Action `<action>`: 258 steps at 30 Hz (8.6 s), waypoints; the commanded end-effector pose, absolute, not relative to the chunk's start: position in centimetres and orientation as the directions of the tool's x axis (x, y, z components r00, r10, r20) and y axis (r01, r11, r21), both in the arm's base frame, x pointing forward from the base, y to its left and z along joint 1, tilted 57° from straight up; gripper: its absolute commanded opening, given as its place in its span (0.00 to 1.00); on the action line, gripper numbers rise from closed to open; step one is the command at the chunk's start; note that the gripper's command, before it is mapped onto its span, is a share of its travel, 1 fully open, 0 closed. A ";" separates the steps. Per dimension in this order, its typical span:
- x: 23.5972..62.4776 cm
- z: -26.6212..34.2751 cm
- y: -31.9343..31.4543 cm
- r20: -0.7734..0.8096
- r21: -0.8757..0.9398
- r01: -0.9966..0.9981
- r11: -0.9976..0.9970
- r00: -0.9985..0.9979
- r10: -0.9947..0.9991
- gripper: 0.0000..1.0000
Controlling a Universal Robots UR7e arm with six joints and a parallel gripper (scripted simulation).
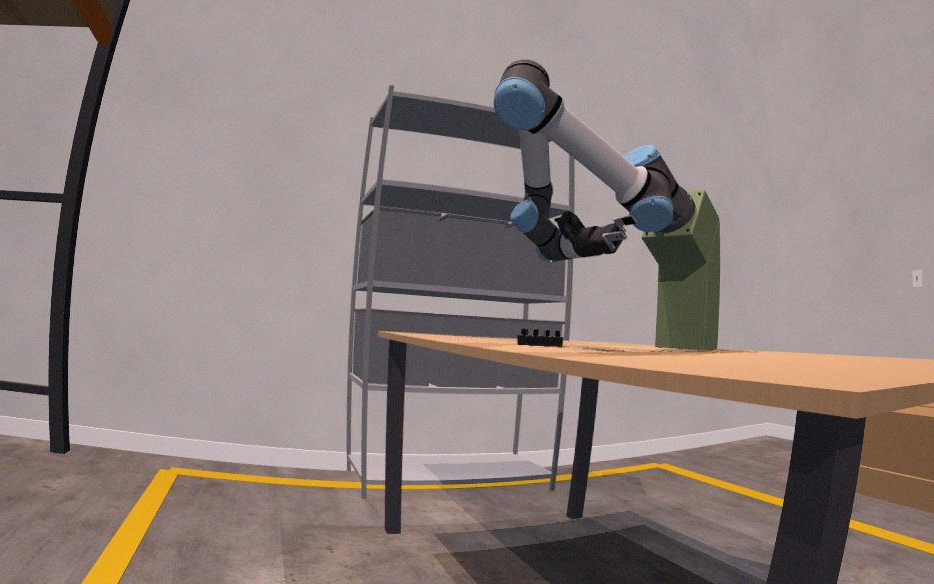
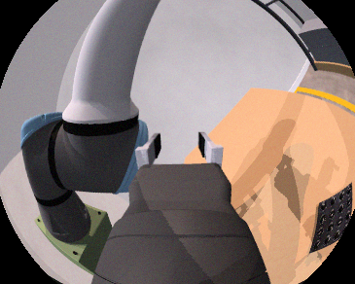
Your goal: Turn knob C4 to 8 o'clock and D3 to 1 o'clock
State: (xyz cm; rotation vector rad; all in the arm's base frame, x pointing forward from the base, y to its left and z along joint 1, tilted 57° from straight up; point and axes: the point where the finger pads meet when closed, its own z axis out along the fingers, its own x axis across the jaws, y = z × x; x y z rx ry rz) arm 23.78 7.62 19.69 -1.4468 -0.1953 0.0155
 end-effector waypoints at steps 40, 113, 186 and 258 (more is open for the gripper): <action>25.5 15.1 7.9 0.070 -0.994 0.076 -0.075 0.994 0.079 1.00; 40.7 7.0 -4.8 0.307 -0.665 -0.213 -0.716 0.796 -0.521 1.00; 44.7 15.6 -9.0 0.586 -0.597 -0.257 -0.760 0.508 -0.632 1.00; 44.7 15.6 -9.0 0.586 -0.597 -0.257 -0.760 0.508 -0.632 1.00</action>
